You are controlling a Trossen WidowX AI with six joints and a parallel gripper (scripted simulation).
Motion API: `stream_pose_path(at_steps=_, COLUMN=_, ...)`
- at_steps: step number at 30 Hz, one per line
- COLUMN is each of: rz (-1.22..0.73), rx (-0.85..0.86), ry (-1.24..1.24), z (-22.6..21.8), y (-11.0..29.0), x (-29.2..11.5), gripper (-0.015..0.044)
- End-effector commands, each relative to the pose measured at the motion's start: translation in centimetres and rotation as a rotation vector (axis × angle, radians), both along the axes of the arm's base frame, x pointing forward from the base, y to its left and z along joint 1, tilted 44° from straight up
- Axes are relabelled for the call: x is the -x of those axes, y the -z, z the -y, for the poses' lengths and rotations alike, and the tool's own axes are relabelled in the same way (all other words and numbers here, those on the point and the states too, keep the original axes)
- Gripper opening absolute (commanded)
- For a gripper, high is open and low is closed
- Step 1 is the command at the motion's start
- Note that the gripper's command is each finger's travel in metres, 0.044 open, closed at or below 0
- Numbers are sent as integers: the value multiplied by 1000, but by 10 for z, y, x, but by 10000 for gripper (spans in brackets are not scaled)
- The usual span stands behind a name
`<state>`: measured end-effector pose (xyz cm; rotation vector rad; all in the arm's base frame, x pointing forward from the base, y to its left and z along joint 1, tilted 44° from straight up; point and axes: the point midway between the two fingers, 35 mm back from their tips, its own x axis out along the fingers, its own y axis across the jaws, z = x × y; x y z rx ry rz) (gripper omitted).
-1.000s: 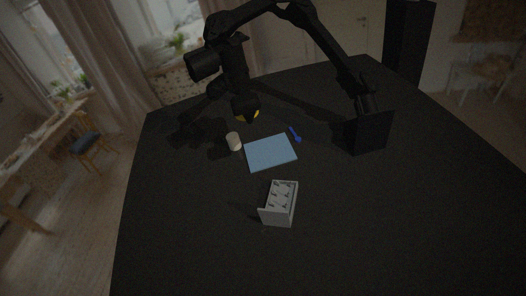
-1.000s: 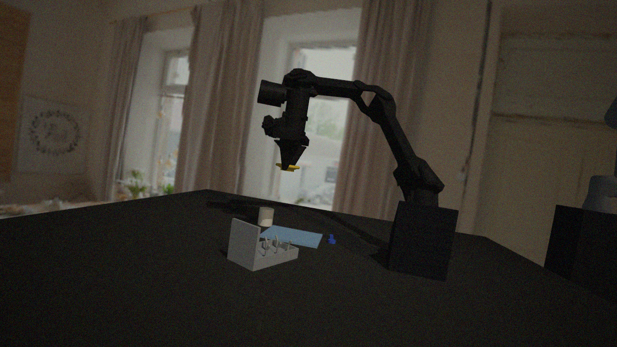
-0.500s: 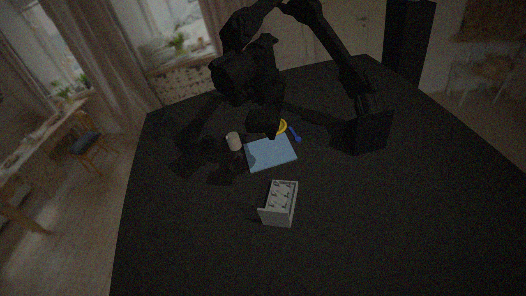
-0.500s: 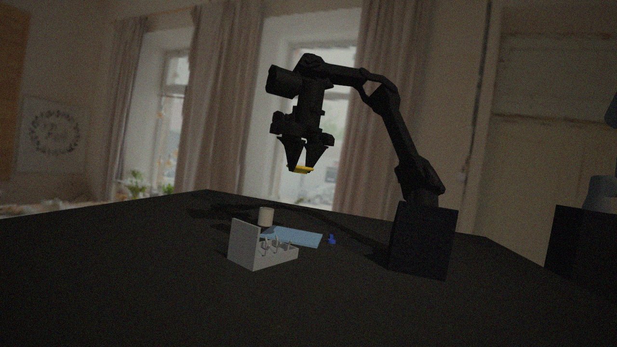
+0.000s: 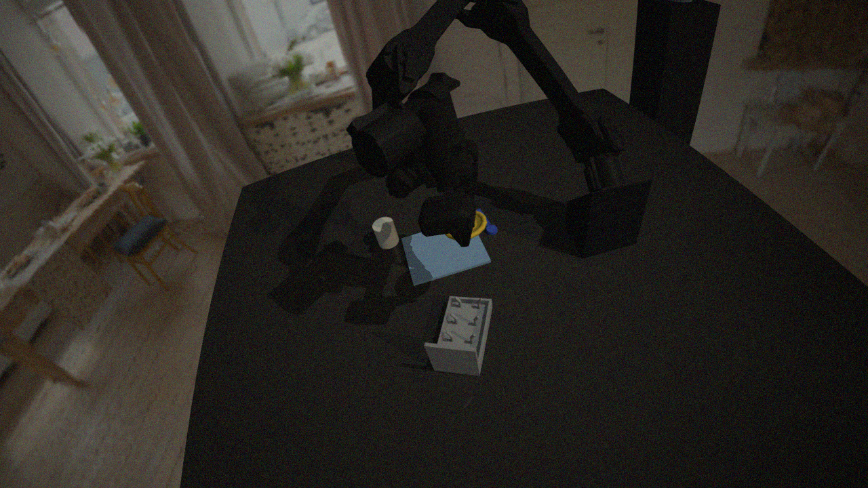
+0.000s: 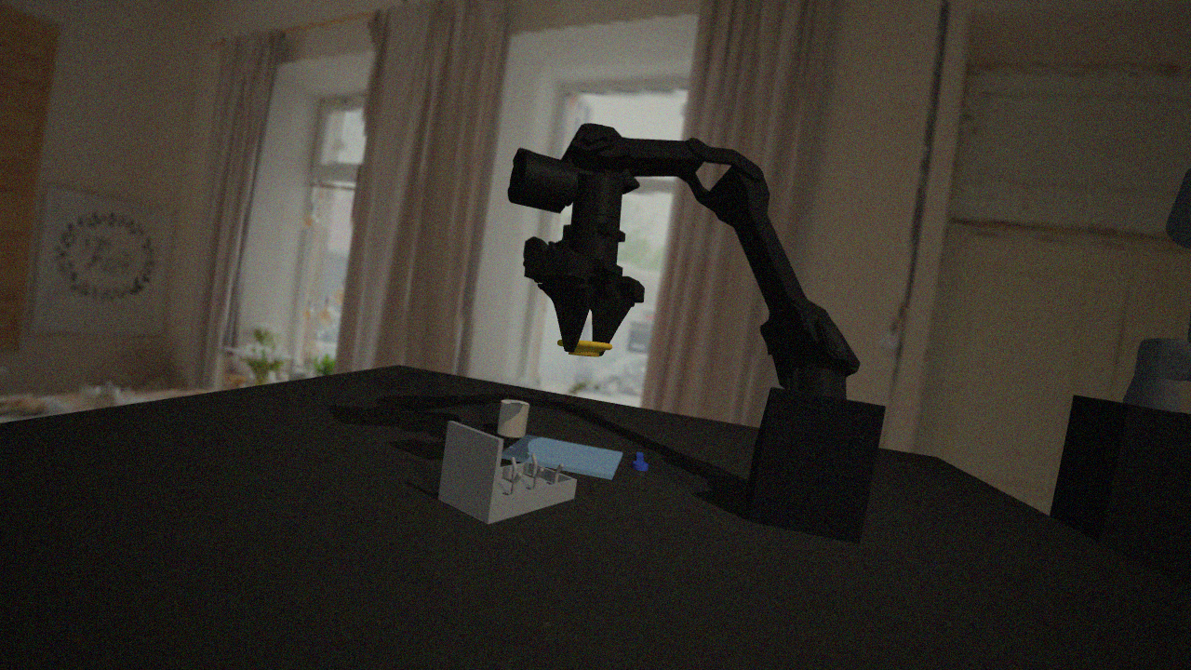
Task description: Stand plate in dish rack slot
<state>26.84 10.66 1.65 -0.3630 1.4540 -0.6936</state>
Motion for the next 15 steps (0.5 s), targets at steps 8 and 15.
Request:
stream_pose_path(at_steps=8, rz=-199, rx=-179, ry=-85, z=17, y=25, x=4, gripper=0)
stream_pose_path(at_steps=15, rz=-296, rx=-309, ry=-163, z=26, y=40, x=5, gripper=0)
